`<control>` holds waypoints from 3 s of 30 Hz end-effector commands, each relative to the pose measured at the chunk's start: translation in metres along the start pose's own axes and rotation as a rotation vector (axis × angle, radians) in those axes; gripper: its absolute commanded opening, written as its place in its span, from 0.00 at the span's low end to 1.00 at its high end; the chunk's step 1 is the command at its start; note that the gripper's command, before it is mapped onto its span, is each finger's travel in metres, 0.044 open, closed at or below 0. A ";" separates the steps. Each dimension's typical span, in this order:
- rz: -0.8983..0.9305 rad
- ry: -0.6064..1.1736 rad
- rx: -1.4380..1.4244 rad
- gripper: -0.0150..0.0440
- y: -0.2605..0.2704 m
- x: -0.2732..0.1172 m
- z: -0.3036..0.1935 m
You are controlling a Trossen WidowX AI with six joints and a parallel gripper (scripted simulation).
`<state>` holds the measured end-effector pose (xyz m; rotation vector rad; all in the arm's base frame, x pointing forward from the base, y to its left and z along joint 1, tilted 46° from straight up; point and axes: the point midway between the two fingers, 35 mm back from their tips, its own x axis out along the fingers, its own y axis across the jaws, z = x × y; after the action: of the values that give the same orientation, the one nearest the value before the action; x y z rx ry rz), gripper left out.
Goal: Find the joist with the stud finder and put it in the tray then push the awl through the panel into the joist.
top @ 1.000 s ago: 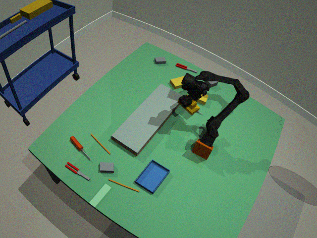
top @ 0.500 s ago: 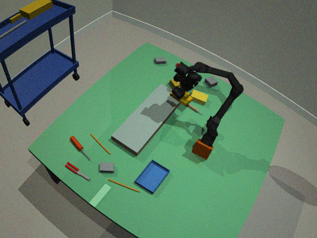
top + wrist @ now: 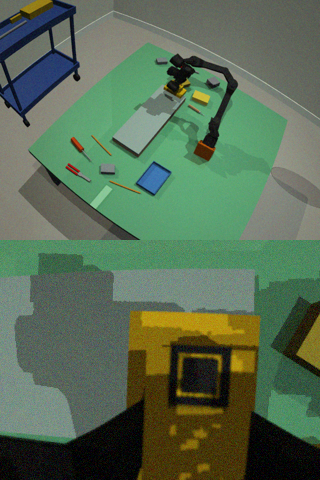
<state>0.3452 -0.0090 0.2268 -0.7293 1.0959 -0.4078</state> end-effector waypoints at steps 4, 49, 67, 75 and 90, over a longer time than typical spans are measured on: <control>0.007 -0.019 -0.032 0.25 -0.008 0.006 0.020; 0.004 -0.019 -0.032 0.25 -0.010 0.062 0.007; 0.003 -0.019 -0.032 0.25 0.000 0.080 0.001; 0.004 -0.019 -0.032 0.25 0.024 0.080 0.000; 0.006 -0.018 -0.032 0.25 0.069 0.080 -0.001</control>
<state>0.3754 -0.0202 0.1359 -0.7524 1.0858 -0.3823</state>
